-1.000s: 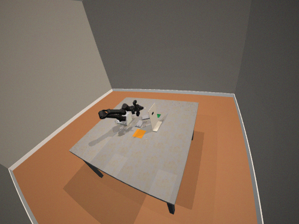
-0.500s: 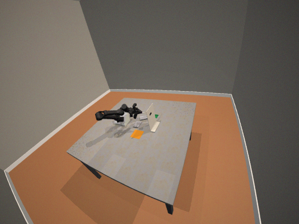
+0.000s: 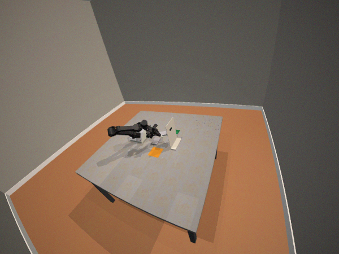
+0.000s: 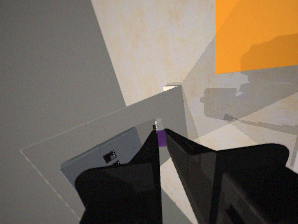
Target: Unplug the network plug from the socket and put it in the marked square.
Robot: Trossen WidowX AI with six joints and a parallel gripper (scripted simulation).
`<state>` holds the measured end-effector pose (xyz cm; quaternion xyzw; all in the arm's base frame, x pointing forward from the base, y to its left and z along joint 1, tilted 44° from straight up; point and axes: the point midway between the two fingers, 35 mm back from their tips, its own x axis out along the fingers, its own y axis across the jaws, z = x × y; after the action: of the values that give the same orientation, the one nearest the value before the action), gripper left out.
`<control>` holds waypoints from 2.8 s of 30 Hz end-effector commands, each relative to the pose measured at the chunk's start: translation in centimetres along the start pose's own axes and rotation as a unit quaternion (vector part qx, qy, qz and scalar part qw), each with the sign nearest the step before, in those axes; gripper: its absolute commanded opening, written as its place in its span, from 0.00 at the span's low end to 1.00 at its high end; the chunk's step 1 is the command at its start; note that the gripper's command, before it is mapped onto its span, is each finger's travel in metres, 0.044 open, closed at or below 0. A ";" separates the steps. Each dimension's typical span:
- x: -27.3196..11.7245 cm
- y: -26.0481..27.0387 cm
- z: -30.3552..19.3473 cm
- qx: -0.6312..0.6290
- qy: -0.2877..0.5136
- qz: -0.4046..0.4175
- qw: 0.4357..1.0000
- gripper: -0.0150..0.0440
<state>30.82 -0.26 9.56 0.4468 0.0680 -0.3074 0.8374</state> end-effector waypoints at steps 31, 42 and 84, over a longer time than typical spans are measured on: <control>0.2 -6.1 9.3 0.085 -0.177 -0.188 0.962 0.25; 1.0 -7.1 9.4 0.086 -0.176 -0.190 0.962 0.25; 2.8 -10.7 10.2 0.083 -0.179 -0.186 0.962 0.25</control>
<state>25.34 -13.91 7.08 0.4328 -0.0287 -0.5379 0.7228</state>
